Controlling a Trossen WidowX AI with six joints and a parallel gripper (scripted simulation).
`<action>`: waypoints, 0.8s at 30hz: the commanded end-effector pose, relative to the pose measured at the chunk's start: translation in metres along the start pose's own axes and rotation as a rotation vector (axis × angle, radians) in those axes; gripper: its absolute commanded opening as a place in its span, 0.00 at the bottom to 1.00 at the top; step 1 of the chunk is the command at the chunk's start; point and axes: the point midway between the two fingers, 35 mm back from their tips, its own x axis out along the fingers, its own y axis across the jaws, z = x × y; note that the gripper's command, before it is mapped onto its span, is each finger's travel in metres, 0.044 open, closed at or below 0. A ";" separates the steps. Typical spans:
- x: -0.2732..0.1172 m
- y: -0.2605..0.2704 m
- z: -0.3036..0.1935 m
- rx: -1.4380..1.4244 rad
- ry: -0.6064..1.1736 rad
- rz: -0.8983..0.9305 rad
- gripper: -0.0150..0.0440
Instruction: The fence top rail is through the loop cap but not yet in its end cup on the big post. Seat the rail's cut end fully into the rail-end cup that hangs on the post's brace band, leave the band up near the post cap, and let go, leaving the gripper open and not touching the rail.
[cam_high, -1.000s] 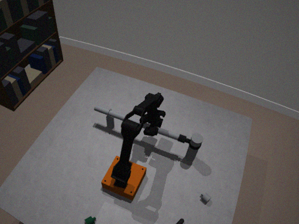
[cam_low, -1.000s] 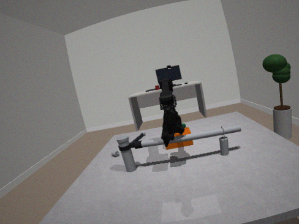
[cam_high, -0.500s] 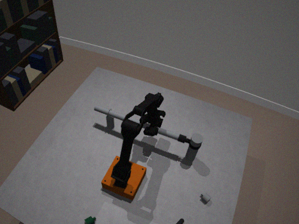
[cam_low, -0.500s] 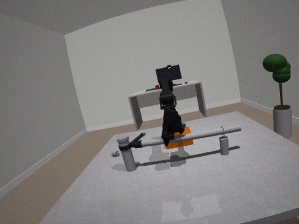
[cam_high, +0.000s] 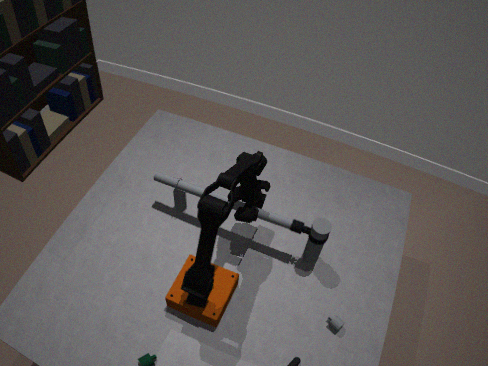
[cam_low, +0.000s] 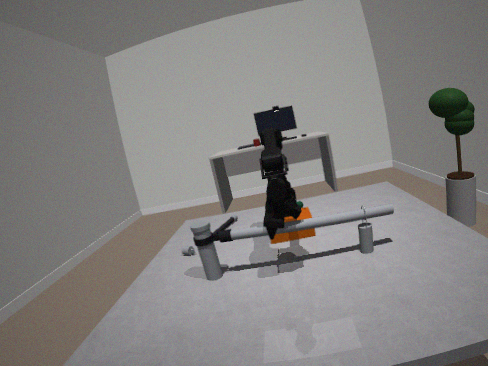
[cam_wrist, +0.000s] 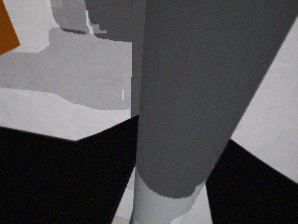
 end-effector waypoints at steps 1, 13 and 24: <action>0.000 0.000 0.000 0.000 0.000 0.000 0.25; 0.000 0.000 -0.001 0.002 0.001 0.000 0.25; -0.001 0.001 -0.002 0.004 0.003 0.001 0.25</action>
